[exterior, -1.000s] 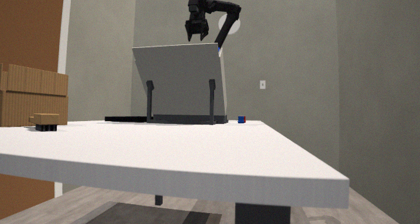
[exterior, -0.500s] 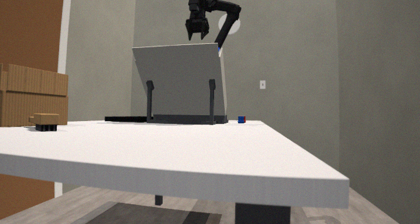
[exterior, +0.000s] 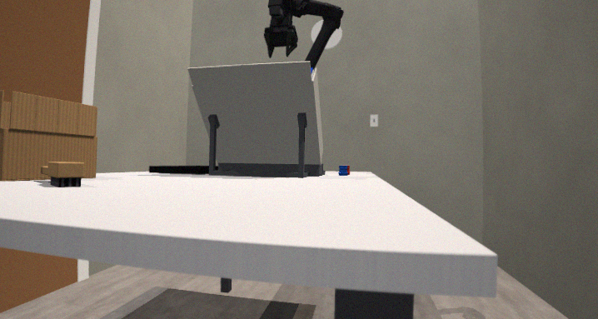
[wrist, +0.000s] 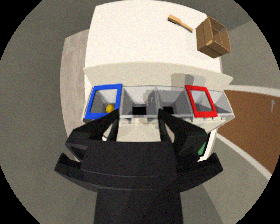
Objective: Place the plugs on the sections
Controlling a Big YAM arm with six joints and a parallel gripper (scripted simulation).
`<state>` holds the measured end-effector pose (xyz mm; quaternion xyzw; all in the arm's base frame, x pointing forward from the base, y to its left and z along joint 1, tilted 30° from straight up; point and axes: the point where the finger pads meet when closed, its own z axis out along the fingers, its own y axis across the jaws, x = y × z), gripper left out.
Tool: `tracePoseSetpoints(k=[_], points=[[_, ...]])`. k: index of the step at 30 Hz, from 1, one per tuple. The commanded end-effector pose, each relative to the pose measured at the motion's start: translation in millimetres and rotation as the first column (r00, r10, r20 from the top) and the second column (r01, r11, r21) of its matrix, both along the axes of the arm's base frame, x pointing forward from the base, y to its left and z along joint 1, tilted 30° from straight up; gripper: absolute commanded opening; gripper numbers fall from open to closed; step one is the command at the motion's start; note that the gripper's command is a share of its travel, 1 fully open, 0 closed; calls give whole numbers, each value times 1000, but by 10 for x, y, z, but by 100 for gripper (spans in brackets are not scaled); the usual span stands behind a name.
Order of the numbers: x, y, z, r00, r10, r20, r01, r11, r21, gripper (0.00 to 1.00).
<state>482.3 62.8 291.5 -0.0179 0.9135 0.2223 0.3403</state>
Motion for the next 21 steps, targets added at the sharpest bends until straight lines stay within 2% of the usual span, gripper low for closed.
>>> tracePoseSetpoints(k=[1,12,21], points=[[114,-82,259,999,-7,43,7,1000,-5,59],[116,-82,259,1000,-2,19,2,1000,-3,59],[115,-82,256,999,-5,34,5,1000,-3,59]])
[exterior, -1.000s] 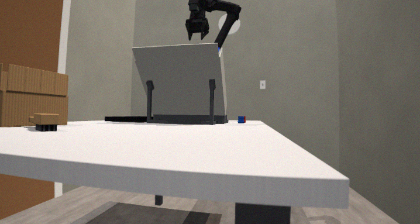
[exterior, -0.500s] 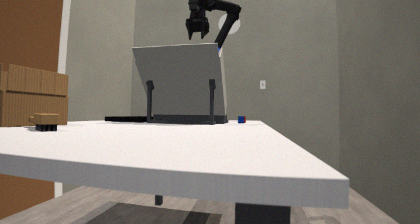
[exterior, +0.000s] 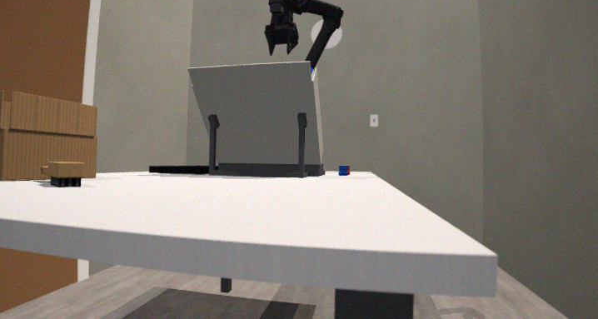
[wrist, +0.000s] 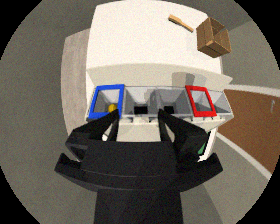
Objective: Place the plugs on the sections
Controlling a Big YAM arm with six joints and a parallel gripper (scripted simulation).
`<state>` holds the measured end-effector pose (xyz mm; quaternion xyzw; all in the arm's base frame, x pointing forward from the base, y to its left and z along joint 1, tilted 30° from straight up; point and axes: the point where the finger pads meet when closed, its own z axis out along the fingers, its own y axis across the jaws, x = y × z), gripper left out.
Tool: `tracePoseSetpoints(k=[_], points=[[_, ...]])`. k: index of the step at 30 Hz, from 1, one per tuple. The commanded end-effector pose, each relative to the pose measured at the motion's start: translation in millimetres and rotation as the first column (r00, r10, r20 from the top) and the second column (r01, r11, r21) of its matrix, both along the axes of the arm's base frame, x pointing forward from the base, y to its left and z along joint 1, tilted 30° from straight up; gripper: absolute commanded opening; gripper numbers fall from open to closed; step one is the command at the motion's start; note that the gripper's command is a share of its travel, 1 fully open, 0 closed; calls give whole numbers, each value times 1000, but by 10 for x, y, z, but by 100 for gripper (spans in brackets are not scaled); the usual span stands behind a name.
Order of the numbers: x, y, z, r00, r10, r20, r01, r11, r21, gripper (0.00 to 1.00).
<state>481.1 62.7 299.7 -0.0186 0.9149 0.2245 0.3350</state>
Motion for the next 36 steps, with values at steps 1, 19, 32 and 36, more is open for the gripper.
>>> tracePoseSetpoints(k=[1,19,32,36], points=[[127,-81,173,999,-10,47,10,1000,-6,59],[152,-106,195,998,-13,62,13,1000,-8,59],[-339,-140,23,998,-13,61,13,1000,-8,59],[-746,-154,-128,998,-13,62,13,1000,-8,59]])
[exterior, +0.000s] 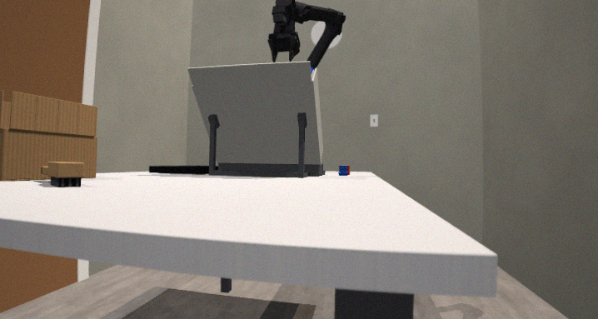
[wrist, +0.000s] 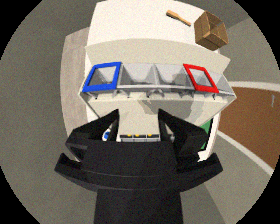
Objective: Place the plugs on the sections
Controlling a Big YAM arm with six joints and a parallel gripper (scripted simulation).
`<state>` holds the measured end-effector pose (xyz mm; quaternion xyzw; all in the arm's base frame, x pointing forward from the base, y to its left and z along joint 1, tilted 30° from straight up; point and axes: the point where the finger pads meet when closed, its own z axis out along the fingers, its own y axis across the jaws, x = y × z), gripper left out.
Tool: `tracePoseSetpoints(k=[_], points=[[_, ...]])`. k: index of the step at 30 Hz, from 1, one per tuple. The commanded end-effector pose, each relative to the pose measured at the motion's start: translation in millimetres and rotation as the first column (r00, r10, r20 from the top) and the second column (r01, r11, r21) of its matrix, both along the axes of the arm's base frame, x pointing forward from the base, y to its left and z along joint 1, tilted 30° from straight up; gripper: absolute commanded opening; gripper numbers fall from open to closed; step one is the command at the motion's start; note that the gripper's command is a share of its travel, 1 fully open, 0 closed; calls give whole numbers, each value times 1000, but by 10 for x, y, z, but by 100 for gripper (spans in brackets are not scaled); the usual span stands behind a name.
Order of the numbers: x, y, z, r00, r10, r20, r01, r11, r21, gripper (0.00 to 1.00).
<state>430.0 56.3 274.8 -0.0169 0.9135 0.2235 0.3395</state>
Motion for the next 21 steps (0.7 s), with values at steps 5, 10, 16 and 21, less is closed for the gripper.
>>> tracePoseSetpoints(k=[5,10,16,21], points=[[-744,-107,-66,999,-7,53,7,1000,-9,59],[-860,-112,-108,999,-6,52,7,1000,-8,59],[-901,-114,-120,999,-5,49,5,1000,-5,59],[-935,-117,-129,999,-4,46,4,1000,-2,59]])
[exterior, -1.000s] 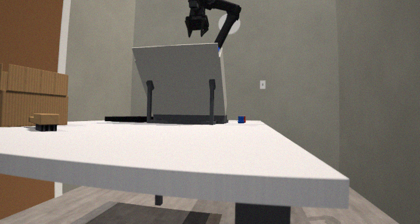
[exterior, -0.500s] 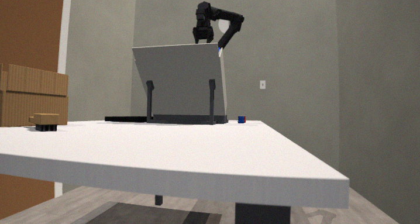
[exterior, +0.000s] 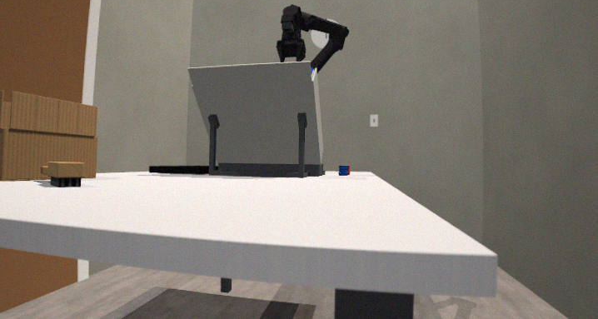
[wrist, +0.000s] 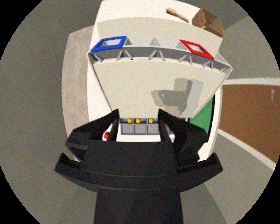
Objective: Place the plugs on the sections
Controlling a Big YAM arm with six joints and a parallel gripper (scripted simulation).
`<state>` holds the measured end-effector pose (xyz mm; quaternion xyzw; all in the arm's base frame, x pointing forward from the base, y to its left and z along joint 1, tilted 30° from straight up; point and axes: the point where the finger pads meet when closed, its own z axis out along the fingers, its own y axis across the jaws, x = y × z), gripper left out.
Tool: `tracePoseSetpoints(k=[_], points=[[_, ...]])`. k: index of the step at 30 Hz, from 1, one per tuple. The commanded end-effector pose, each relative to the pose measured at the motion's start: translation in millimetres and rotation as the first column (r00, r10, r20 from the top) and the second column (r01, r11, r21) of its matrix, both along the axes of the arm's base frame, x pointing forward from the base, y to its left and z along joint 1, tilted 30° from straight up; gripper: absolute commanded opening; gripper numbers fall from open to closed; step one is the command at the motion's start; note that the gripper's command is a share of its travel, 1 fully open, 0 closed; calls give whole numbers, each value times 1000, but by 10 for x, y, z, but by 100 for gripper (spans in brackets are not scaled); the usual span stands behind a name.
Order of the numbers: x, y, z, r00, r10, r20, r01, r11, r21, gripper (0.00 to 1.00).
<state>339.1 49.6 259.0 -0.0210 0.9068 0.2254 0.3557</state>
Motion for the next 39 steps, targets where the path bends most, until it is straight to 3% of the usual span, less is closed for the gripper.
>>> tracePoseSetpoints(k=[1,4,11,19,36,38,39], points=[[-33,-51,26,1000,-5,10,5,1000,-6,59],[-40,-51,24,1000,-5,9,5,1000,-5,59],[-318,-154,-591,990,53,-134,-59,998,-36,59],[-635,-272,-1295,949,112,-296,-136,989,-59,59],[-812,-334,-1654,917,138,-373,-174,983,-63,59],[-812,-334,-1654,917,138,-373,-174,983,-63,59],[-762,-290,-1533,929,132,-345,-163,985,-64,59]])
